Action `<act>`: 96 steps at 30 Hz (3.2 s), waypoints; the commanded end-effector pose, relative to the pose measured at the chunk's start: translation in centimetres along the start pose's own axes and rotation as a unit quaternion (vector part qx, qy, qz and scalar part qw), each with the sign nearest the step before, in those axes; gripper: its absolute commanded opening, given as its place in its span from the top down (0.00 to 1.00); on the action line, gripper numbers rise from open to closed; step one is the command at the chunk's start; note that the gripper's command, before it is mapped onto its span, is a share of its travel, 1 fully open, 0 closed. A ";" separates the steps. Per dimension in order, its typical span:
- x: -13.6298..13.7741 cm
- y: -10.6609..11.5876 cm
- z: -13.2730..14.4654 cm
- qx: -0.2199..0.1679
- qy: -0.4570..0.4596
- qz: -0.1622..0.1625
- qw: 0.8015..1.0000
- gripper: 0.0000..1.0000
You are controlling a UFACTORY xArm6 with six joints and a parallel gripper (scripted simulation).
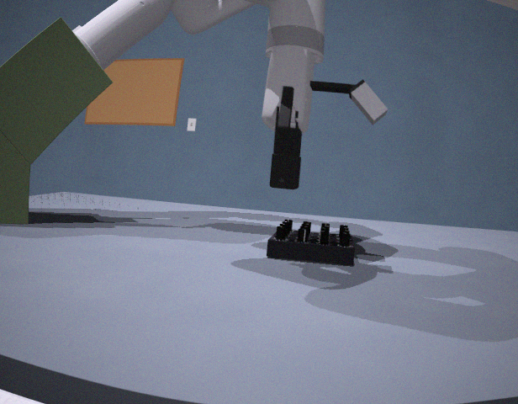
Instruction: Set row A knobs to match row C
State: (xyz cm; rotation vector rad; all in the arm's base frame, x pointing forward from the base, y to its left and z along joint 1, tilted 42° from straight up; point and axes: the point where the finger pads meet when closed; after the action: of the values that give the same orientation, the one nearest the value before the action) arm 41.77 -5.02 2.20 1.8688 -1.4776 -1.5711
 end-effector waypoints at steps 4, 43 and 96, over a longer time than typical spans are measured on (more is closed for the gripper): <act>0.0 0.1 -0.1 0.001 0.000 0.000 1.000 0.81; 0.0 -2.5 -0.1 0.001 0.000 0.000 1.000 0.81; 0.0 -4.3 -0.2 0.001 0.000 0.000 1.000 0.81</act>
State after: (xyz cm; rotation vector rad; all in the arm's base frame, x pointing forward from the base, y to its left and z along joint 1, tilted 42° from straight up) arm 44.07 -3.17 -0.99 1.8687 -1.4770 -1.5716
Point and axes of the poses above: the point where the finger pads meet when closed, its own y axis back along the fingers, its own x axis across the jaws, z = x × y, and after that the axes turned 10 degrees about -y, right-handed
